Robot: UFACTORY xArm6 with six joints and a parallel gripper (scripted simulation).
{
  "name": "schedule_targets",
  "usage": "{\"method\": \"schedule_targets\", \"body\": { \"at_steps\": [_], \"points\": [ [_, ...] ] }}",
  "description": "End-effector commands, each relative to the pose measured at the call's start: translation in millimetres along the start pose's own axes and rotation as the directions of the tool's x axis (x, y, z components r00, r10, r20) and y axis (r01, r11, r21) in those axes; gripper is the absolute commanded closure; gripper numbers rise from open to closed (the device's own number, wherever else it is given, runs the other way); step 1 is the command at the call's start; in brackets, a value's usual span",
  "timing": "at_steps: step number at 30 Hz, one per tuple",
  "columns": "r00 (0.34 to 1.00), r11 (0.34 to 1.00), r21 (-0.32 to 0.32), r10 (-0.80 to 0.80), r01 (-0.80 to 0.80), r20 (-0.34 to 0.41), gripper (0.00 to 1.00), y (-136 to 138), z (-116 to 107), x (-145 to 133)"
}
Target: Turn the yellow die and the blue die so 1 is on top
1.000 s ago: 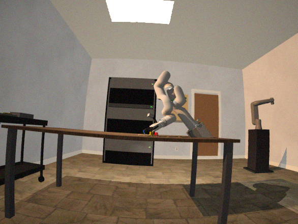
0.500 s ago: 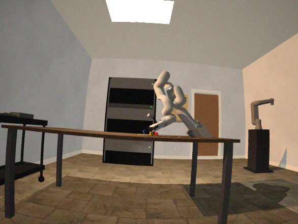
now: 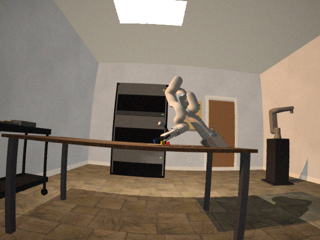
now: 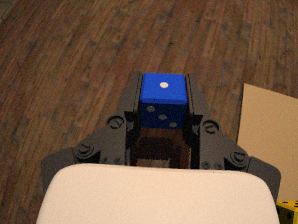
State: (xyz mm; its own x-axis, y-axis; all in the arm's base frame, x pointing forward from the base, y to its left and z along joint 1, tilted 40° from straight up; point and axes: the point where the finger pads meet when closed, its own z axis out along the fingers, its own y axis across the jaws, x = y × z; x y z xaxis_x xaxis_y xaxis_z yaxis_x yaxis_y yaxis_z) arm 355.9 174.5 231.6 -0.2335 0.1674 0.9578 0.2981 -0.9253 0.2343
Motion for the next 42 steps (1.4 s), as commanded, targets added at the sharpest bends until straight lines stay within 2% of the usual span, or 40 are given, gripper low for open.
{"method": "schedule_targets", "body": {
  "at_steps": [1,42],
  "points": [
    [1.0,1.0,0.0,0.0,0.0,-0.001,0.73,0,0,0],
    [1.0,1.0,0.0,0.0,0.0,-0.001,0.73,0,6,-10]
  ]
}}
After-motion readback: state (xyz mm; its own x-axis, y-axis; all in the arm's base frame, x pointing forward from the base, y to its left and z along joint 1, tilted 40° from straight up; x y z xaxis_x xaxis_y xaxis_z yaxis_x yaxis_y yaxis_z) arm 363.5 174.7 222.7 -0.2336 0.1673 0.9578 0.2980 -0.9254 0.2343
